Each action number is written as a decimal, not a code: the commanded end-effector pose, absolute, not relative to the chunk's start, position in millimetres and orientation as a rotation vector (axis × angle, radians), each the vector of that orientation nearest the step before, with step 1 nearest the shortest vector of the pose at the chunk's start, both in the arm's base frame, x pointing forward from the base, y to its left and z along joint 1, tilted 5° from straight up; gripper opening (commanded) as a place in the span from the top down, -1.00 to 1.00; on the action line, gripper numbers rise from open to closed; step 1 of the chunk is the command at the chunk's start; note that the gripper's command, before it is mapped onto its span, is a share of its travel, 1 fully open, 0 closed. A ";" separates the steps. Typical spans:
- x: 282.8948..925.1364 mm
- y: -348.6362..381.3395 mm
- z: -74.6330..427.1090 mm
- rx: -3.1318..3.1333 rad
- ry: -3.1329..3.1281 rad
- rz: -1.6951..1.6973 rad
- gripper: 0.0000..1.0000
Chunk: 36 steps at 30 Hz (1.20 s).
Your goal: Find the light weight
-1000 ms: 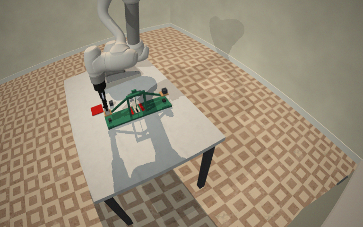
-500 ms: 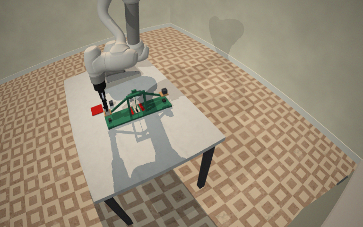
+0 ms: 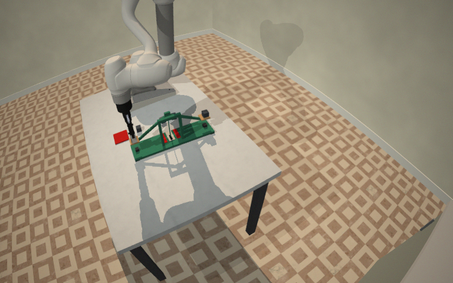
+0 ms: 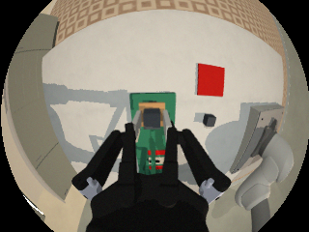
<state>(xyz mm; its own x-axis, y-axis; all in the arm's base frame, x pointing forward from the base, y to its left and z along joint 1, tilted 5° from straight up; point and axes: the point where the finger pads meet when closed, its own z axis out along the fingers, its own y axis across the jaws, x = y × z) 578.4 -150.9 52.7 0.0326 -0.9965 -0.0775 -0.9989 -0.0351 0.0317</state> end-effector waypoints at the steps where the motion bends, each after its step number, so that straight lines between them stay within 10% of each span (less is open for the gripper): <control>1: 578.7 -151.6 61.8 -2.235 2.160 0.121 0.30; 26: 581.3 -157.4 137.4 -2.235 2.160 0.121 0.30; 27: 581.3 -157.4 137.4 -2.235 2.160 0.121 -1.00; 36: 581.3 -157.4 137.4 -2.235 2.160 0.121 -1.00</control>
